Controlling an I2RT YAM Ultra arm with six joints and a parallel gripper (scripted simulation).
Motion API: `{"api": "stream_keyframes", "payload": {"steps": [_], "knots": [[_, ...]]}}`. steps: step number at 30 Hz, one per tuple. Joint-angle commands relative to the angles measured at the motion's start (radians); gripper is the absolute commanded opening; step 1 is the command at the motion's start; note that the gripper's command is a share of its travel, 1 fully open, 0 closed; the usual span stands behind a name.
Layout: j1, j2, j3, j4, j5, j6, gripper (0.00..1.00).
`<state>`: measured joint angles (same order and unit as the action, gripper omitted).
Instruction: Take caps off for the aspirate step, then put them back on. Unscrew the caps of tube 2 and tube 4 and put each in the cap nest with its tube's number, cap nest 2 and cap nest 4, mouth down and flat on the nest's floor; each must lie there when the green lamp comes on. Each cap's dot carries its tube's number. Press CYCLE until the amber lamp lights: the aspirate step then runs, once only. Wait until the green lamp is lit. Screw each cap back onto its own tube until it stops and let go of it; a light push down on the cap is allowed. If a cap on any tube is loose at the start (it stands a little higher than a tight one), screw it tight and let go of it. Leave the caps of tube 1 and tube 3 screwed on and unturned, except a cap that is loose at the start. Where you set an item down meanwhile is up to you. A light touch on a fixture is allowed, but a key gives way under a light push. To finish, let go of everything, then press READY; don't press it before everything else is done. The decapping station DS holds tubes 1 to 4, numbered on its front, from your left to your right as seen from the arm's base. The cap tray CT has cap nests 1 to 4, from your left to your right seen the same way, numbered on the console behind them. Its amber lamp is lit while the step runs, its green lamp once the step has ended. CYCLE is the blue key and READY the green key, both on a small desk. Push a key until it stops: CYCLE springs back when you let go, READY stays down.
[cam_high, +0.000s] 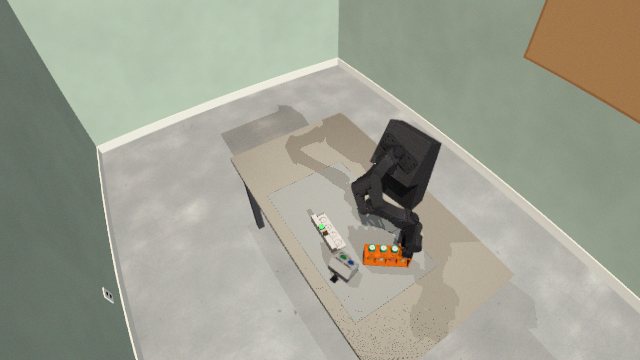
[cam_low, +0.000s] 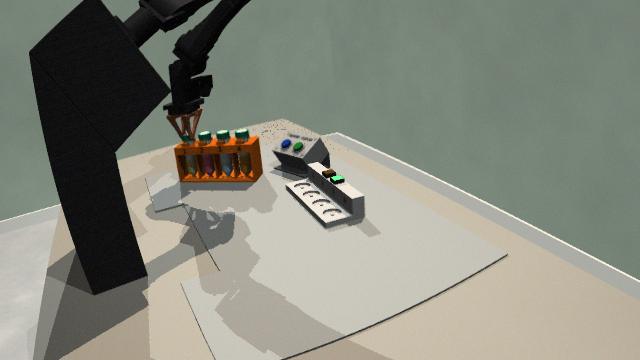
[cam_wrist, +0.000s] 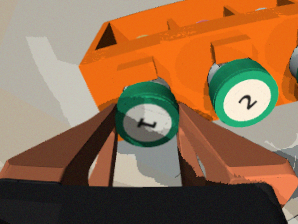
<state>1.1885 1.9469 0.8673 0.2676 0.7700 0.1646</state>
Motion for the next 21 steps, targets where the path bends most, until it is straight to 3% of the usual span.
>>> {"api": "stream_keyframes", "payload": {"steps": [1,15,16,21], "knots": [[0.005,-0.004,0.001,0.010,-0.007,0.101,0.00],[0.005,-0.004,0.001,0.010,-0.007,0.101,0.00],[0.005,-0.004,0.001,0.011,-0.007,0.101,0.49],[0.005,-0.004,0.001,0.011,-0.007,0.101,0.49]]}}
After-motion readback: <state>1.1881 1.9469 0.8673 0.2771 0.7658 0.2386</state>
